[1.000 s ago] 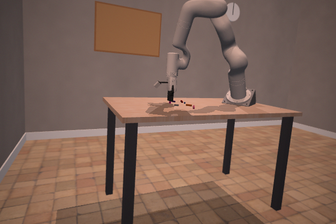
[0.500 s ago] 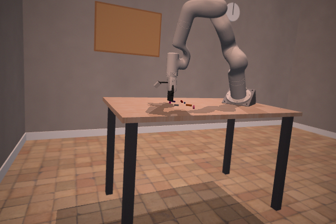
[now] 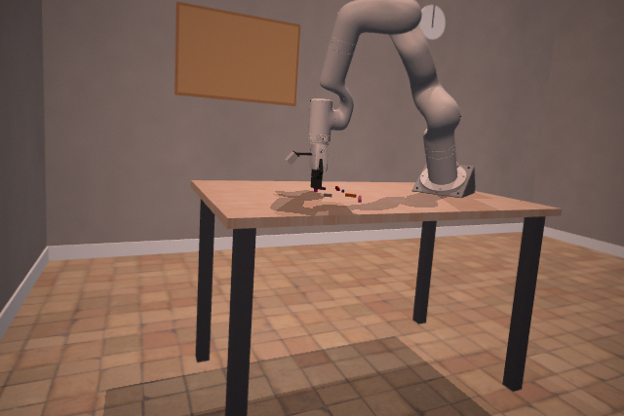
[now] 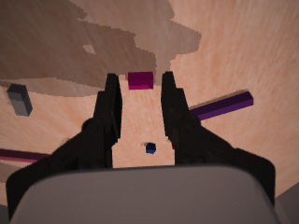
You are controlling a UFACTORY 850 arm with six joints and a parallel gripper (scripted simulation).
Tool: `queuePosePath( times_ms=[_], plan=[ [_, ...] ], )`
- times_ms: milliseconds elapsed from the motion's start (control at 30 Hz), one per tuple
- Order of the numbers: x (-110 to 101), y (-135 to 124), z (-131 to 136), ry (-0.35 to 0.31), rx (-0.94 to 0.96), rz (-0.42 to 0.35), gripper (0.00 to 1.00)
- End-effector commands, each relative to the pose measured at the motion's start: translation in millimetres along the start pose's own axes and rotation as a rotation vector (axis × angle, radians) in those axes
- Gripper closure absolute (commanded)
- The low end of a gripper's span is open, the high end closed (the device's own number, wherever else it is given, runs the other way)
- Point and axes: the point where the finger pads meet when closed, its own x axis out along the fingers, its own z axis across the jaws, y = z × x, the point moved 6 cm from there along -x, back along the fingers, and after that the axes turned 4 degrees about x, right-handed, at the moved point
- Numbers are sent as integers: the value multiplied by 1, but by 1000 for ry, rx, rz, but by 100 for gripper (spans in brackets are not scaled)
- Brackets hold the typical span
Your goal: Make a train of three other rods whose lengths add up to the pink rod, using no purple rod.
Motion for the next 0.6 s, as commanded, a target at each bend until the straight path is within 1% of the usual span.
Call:
queuePosePath(
  times_ms=[0, 567],
  plan=[
    [3, 1, 0, 0, 0, 1, 64],
    [10, 1, 0, 0, 0, 1, 64]
  ],
)
